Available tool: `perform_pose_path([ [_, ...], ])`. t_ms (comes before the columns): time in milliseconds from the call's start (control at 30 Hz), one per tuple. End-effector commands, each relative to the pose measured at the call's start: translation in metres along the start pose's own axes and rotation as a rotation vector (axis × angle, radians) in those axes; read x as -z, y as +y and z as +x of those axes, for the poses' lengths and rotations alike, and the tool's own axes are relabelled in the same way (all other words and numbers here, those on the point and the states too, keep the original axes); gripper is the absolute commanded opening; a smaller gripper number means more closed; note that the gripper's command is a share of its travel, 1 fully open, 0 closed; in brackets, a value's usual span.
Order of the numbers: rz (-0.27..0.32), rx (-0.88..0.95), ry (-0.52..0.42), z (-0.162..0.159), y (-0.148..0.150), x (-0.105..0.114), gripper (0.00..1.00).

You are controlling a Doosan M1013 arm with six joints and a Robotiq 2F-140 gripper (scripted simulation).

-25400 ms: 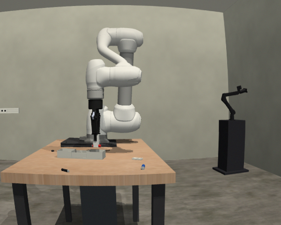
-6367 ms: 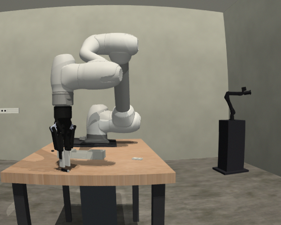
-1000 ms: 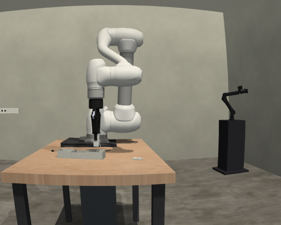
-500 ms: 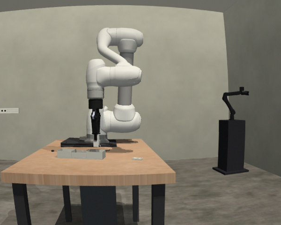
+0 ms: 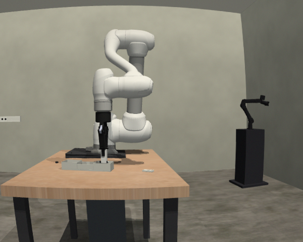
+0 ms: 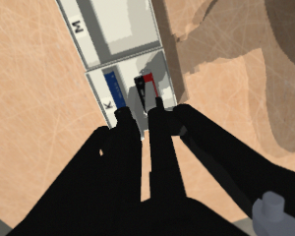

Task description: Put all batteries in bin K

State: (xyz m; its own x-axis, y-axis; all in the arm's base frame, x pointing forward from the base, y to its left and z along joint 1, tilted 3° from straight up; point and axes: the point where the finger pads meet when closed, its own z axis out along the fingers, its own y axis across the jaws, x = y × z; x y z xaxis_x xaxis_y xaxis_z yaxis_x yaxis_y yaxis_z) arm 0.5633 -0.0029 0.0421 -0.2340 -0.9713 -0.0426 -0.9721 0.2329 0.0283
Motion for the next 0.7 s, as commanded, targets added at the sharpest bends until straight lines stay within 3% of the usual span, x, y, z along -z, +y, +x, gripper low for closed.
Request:
perform_pose_path([
  [0,0.001,0.000,-0.001,-0.0001,-0.0009,-0.0032,0.12],
  [433,0.001,0.000,-0.001,0.0001,-0.0020,-0.0032,0.12],
  [467,0.001,0.000,-0.001,0.0001,-0.0020,-0.0032,0.23],
  [667,0.001,0.000,-0.001,0.0001,-0.0020,-0.0032,0.23],
])
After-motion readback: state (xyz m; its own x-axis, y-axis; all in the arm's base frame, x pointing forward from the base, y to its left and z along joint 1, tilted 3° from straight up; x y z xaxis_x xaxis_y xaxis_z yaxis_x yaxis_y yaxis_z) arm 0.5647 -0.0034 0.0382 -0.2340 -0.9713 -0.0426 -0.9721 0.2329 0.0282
